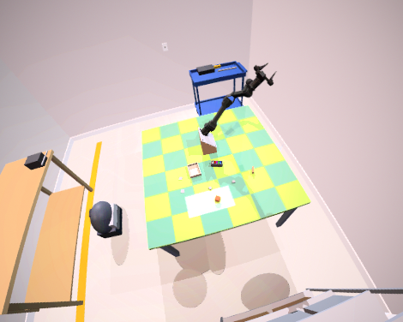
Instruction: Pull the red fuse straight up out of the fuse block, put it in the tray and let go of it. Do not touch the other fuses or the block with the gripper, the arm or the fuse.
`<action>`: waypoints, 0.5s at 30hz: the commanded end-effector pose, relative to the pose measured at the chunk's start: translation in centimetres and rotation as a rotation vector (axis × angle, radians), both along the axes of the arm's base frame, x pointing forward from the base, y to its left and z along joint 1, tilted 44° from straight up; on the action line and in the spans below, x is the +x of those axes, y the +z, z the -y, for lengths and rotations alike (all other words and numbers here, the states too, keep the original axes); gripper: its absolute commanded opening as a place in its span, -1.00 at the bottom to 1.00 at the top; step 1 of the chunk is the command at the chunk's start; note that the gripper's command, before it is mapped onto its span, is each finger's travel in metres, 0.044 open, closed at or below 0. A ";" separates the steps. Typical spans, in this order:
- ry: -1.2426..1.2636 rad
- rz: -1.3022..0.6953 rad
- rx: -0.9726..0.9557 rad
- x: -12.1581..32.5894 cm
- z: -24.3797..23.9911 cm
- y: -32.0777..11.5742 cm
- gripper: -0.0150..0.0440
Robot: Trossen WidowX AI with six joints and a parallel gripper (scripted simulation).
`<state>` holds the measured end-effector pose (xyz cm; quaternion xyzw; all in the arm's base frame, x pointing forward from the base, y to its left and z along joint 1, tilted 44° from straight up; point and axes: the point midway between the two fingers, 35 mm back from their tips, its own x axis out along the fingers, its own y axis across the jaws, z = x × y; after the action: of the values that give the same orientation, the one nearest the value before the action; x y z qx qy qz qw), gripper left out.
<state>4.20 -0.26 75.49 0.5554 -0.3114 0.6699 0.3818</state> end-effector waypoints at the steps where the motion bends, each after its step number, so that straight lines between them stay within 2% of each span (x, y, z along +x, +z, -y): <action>1: -0.003 -0.004 0.001 0.2 0.1 0.0 0.78; 4: -0.054 -0.063 0.019 2.4 0.9 -0.3 0.51; 13: -0.308 -0.394 0.052 14.6 4.9 -4.0 -0.28; 15: -0.363 -0.476 0.048 17.3 5.8 -5.3 -0.28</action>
<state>16.30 -4.31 72.56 0.6198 -0.3347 0.5028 0.5010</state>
